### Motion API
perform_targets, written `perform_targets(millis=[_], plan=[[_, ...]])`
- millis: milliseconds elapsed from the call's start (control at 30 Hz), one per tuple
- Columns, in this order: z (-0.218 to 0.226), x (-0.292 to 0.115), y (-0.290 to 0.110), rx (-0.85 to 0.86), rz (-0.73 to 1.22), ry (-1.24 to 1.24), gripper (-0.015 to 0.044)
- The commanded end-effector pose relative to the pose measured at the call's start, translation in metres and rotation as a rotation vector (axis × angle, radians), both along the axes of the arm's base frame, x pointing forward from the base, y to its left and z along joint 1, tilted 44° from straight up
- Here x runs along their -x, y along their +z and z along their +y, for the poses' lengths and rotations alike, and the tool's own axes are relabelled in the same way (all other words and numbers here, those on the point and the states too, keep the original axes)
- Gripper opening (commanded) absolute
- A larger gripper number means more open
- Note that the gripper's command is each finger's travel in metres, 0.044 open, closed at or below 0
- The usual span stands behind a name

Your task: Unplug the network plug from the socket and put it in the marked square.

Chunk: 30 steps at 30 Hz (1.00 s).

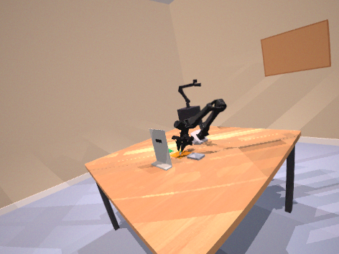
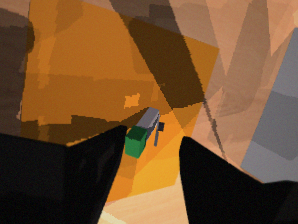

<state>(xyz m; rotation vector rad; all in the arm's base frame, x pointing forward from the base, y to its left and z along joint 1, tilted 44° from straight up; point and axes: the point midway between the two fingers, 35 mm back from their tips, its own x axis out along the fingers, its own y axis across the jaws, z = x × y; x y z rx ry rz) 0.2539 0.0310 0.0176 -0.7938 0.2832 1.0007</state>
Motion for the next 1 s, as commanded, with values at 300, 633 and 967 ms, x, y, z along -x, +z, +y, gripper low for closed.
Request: perform_targets(millis=[300,633,967], plan=[[-0.009,0.005,0.007,0.001,-0.004,0.003,0.0156],[-0.015,0.011,0.012,0.001,-0.003,0.001,0.0156],[-0.022,0.011,0.017,0.003,-0.001,0.0,0.0156]])
